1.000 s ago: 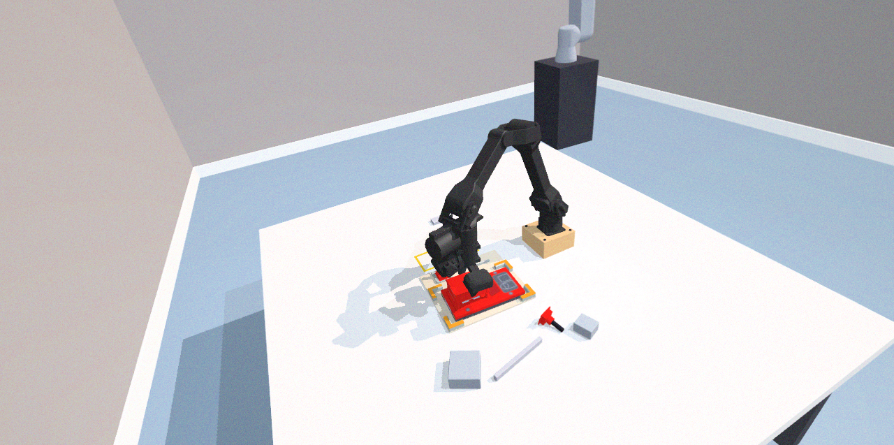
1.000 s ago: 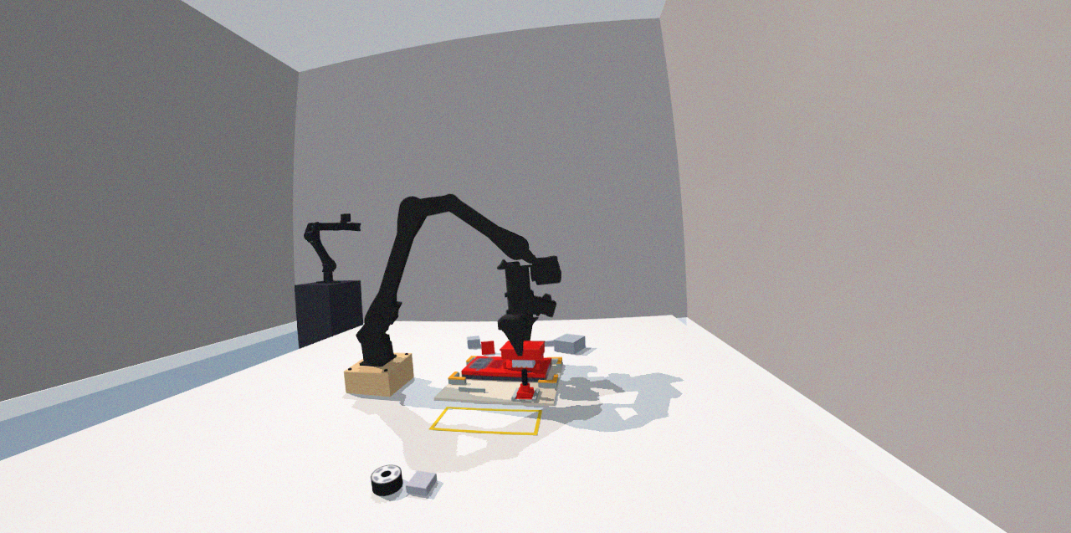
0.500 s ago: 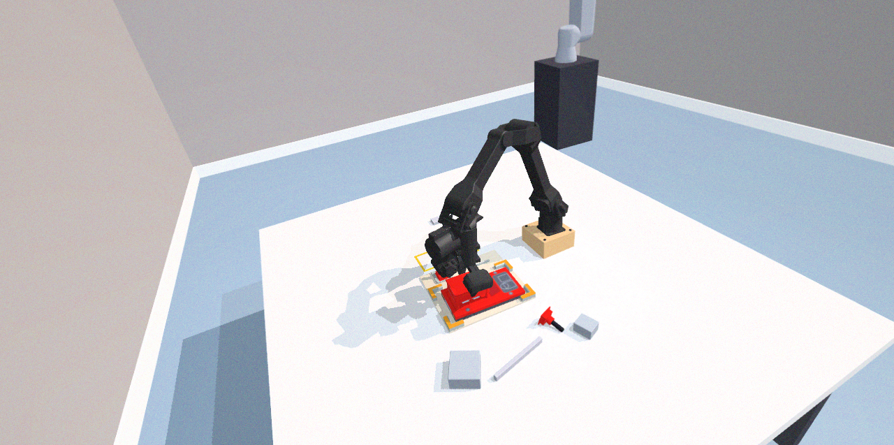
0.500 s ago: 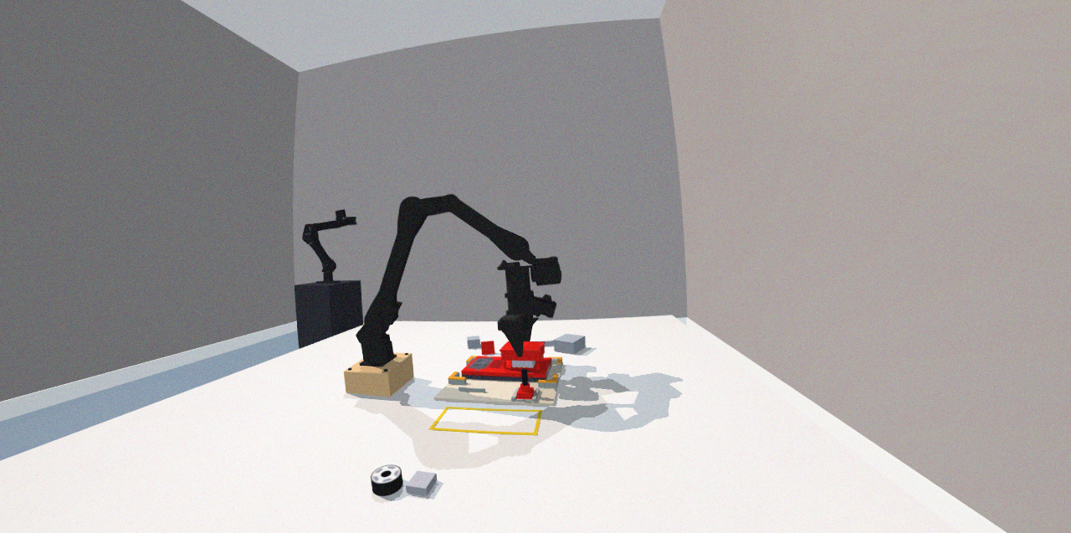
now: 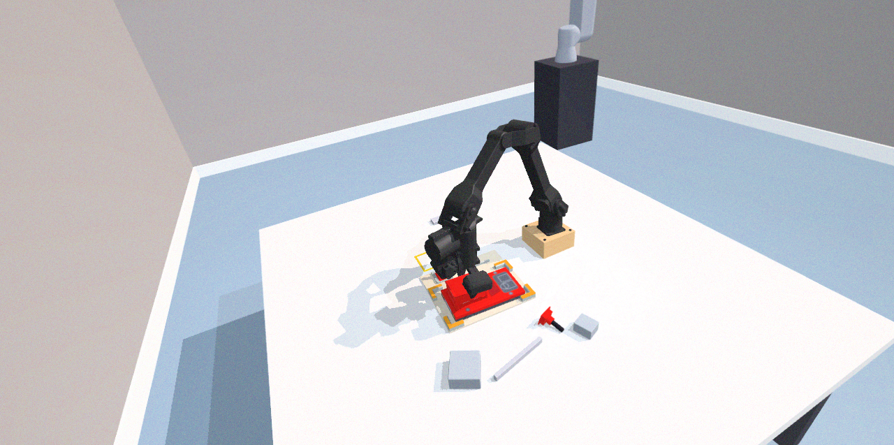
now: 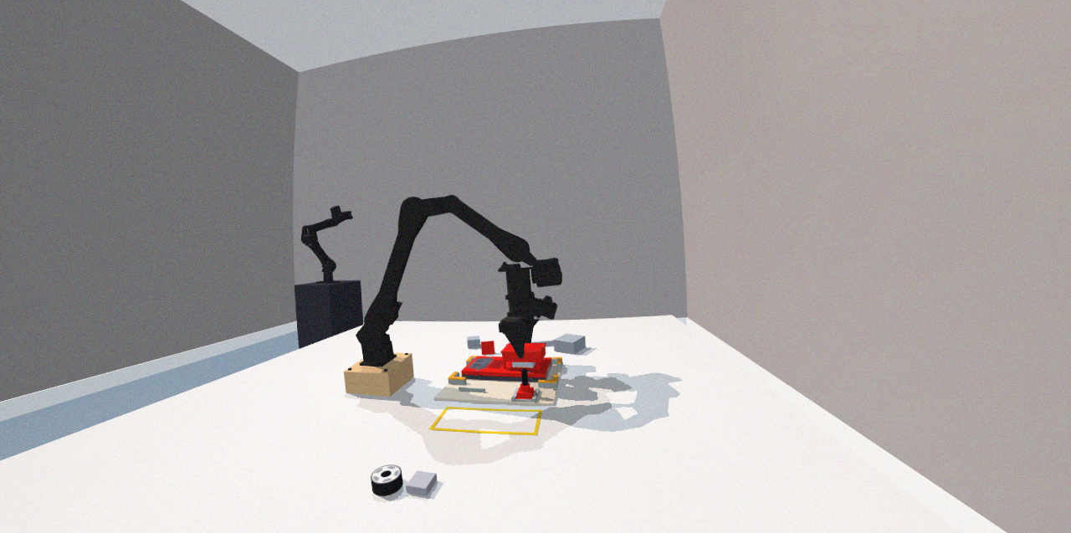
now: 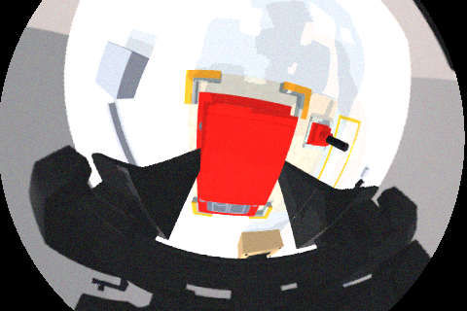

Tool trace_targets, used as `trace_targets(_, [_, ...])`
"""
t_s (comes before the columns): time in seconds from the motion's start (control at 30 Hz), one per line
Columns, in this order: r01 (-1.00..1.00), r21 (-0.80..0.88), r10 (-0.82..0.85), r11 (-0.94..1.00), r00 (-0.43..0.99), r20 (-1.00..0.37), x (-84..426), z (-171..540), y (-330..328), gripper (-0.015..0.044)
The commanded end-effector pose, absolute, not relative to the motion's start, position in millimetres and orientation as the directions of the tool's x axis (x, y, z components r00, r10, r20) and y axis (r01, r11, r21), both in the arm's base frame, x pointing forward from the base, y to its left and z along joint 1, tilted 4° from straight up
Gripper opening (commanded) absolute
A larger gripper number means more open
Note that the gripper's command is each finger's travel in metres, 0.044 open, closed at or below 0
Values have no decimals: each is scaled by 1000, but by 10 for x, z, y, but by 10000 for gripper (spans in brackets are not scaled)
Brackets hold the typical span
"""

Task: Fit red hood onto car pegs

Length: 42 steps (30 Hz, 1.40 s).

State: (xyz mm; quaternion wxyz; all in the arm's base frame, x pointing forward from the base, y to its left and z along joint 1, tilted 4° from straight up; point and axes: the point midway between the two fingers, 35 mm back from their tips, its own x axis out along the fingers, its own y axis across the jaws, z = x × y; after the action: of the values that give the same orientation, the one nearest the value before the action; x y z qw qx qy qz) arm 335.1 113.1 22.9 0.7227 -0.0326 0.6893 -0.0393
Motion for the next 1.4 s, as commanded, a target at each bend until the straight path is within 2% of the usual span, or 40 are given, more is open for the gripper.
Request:
trace_targets(0.0, [7,-109,-109,994,44,-993,3342,190,1115,0])
trace_targets(1.37, [9,-105,-105,994,47,-993,3349,224,1125,0])
